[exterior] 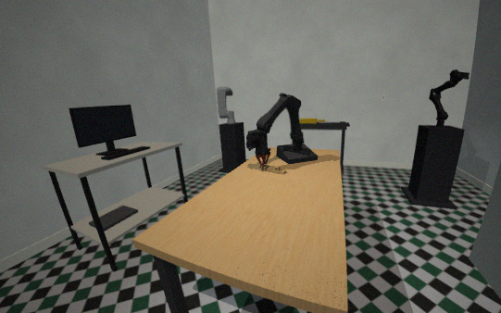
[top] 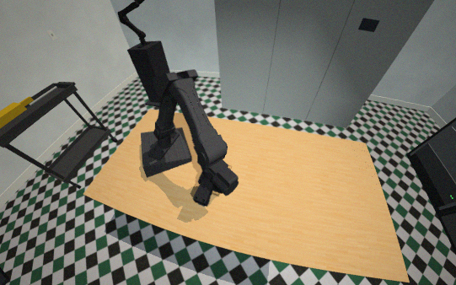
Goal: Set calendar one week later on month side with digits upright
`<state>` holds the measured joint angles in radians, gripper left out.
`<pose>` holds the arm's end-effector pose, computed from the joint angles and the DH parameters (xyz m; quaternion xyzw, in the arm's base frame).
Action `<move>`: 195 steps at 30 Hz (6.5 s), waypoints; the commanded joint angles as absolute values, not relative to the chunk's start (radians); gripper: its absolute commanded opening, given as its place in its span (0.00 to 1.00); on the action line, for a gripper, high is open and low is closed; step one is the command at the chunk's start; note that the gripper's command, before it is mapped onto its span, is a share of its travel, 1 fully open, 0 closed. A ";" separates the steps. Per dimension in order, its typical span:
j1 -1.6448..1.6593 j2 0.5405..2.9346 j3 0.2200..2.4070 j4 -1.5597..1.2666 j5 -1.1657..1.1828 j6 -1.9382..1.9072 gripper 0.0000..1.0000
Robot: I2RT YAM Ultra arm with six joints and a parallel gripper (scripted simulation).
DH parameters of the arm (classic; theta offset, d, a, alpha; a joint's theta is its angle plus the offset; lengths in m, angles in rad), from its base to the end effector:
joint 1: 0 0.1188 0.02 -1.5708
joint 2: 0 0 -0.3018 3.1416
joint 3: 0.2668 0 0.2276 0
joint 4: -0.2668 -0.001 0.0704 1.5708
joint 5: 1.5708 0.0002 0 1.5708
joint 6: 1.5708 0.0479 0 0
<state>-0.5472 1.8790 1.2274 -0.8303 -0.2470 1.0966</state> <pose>0.2907 -0.1622 0.2045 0.7224 0.6790 0.1304 0.0091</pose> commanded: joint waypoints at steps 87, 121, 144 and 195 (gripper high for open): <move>-0.554 1.874 1.231 -0.828 -0.243 1.094 0.45; -0.534 1.927 1.185 -0.725 -0.242 1.114 0.45; -0.534 1.927 1.185 -0.725 -0.242 1.114 0.45; -0.549 1.885 1.220 -0.806 -0.243 1.099 0.26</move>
